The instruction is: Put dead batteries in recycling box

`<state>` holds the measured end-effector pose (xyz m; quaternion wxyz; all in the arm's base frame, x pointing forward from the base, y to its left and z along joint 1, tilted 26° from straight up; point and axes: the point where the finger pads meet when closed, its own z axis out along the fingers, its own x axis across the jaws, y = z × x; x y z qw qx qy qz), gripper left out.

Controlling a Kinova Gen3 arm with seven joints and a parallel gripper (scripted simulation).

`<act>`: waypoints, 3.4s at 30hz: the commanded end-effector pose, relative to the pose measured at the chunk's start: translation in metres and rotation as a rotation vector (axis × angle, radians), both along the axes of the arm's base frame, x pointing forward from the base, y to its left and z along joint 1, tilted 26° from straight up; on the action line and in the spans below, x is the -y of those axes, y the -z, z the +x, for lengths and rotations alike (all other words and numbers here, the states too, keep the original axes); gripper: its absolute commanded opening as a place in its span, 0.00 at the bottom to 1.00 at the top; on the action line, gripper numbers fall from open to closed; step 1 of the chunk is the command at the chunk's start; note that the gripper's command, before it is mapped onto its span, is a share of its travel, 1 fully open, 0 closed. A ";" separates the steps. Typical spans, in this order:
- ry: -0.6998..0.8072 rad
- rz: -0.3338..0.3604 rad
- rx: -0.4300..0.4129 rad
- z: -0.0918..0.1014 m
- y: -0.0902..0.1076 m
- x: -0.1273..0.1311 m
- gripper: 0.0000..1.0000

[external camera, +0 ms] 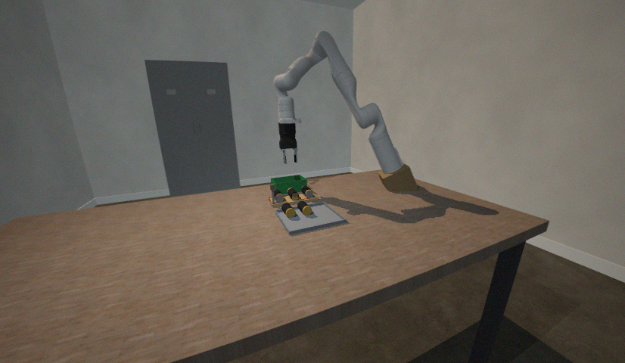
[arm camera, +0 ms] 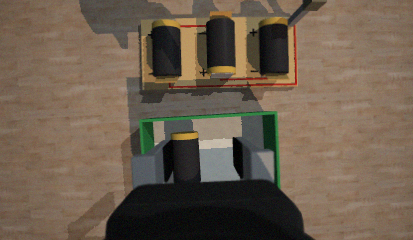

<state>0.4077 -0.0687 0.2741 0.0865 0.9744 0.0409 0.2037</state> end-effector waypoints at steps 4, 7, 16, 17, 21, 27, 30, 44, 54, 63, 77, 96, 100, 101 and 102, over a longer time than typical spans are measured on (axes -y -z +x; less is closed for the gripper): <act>-0.014 -0.012 0.000 0.010 -0.002 -0.016 0.90; -0.014 -0.012 0.000 0.011 -0.003 -0.018 0.90; -0.014 -0.012 0.000 0.024 -0.005 -0.037 0.90; -0.014 -0.012 0.000 0.026 -0.006 -0.039 0.90; -0.014 -0.012 0.000 0.032 -0.007 -0.048 0.90; -0.014 -0.012 0.000 0.038 -0.008 -0.056 0.90; -0.014 -0.012 0.000 0.042 -0.009 -0.063 0.90; -0.014 -0.012 0.000 0.060 -0.013 -0.088 0.90; -0.014 -0.012 0.000 0.071 -0.015 -0.104 0.90; -0.014 -0.012 0.000 0.076 -0.016 -0.110 0.90; -0.014 -0.012 0.000 0.077 -0.016 -0.112 0.90; 0.017 0.002 0.005 0.077 -0.016 -0.112 0.90; 0.017 0.002 0.005 0.077 -0.015 -0.112 0.90; 0.017 0.002 0.005 0.078 -0.014 -0.112 0.90; 0.017 0.002 0.005 0.079 -0.012 -0.111 0.90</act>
